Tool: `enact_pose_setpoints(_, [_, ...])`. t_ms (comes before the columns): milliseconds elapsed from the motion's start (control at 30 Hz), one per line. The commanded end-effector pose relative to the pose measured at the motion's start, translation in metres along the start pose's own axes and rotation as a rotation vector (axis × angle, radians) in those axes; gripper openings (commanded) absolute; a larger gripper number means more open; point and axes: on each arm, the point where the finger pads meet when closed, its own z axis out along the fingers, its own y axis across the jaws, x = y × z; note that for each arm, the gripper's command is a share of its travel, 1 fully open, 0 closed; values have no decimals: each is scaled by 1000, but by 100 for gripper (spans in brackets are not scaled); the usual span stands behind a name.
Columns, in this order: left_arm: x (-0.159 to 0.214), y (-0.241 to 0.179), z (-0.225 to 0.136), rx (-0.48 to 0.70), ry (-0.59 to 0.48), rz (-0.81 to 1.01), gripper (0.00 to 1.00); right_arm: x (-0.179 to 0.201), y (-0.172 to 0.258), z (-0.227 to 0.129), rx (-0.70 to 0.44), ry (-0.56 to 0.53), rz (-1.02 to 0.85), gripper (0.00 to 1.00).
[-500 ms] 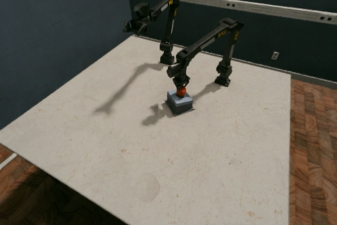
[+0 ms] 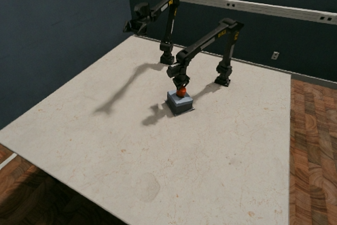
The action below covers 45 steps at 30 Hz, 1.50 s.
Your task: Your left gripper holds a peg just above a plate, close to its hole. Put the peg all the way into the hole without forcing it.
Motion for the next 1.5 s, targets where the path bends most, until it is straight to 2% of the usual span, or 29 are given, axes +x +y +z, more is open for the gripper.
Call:
enact_pose_setpoints(0, [0, 5, -9, -26, -1, 0, 0, -13, 0, -2, 1, -25, -1, 100])
enact_pose_setpoints(33, [0, 5, -9, -26, -1, 0, 0, -13, 0, -2, 1, -25, -1, 100])
enact_pose_setpoints(67, [0, 5, -9, -26, -1, 0, 46, -13, 0, -2, 1, -25, -1, 100])
enact_pose_setpoints(200, [0, 6, -10, -28, -1, 0, 46, 10, 22, -20, -43, 11, -2, 100])
enact_pose_setpoints(300, [0, 6, -10, -29, -1, 0, 46, 30, 51, -46, -105, 29, -5, 100])
enact_pose_setpoints(533, [0, 7, -11, -32, -1, 0, 46, 116, 134, -149, -345, 92, -25, 100])
enact_pose_setpoints(600, [0, 7, -11, -32, -1, 0, 46, 116, 134, -149, -345, 92, -25, 100])
enact_pose_setpoints(733, [0, 8, -12, -34, -1, 0, 46, 163, 160, -196, -458, 121, -39, 100])
enact_pose_setpoints(900, [0, 9, -13, -36, -1, 0, 46, 201, 175, -231, -545, 141, -53, 100])
enact_pose_setpoints(1033, [0, 9, -13, -38, -1, 0, 46, 215, 180, -243, -577, 147, -58, 100])
enact_pose_setpoints(1100, [0, 10, -14, -38, -1, 0, 46, 196, 181, -242, -580, 117, -49, 100])
enact_pose_setpoints(1167, [0, 10, -14, -38, -1, 0, 46, 196, 181, -242, -580, 117, -49, 100])
enact_pose_setpoints(1300, [0, 10, -14, -39, -1, 0, 0, 198, 180, -239, -572, 123, -50, 100])
enact_pose_setpoints(1333, [0, 10, -14, -39, -1, 0, 12, 198, 180, -239, -572, 123, -50, 100])
enact_pose_setpoints(1400, [0, 15, -36, -75, -1, 0, 34, 198, 180, -239, -572, 123, -50, 100])
enact_pose_setpoints(1433, [0, 15, -39, -75, -1, 0, 39, 198, 180, -239, -572, 123, -50, 100])
enact_pose_setpoints(1467, [0, 15, -43, -75, -1, 0, 39, 198, 180, -239, -572, 123, -50, 100])
